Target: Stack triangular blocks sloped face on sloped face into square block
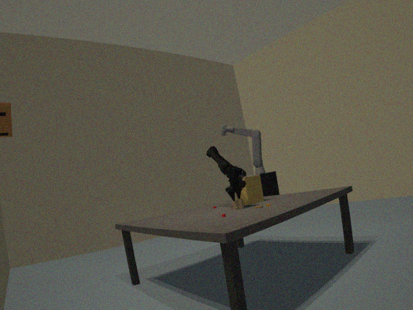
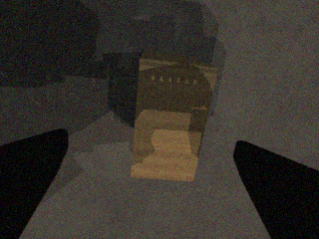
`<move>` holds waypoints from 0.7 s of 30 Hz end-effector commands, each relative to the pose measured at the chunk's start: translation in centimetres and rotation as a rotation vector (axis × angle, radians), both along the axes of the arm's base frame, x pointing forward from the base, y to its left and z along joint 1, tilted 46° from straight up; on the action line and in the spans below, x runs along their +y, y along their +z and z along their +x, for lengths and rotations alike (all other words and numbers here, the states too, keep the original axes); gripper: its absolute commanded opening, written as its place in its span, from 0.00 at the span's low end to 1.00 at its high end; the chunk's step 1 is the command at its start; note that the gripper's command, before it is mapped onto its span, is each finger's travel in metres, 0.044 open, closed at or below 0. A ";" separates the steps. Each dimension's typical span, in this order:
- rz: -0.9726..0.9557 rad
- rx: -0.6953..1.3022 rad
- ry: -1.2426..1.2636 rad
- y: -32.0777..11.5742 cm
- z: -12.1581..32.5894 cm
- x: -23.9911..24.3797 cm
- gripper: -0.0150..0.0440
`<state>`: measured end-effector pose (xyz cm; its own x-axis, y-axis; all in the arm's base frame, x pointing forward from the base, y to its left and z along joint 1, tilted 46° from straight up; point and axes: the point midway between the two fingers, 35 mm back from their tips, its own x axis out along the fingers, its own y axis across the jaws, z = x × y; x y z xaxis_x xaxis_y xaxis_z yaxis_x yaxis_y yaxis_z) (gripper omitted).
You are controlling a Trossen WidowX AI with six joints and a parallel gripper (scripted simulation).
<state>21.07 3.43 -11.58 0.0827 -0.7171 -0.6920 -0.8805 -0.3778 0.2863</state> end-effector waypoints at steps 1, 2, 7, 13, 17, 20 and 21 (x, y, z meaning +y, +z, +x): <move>0.027 -0.032 0.007 4.2 0.1 4.8 1.00; 0.025 -0.033 0.007 5.2 -0.2 5.7 1.00; 0.022 -0.033 0.006 6.1 -0.5 6.3 1.00; 0.020 -0.030 0.016 5.5 -0.3 6.0 1.00; 0.020 -0.030 0.016 5.5 -0.3 6.0 1.00; 0.020 -0.030 0.016 5.5 -0.3 6.0 1.00; 0.020 -0.030 0.016 5.5 -0.3 6.0 1.00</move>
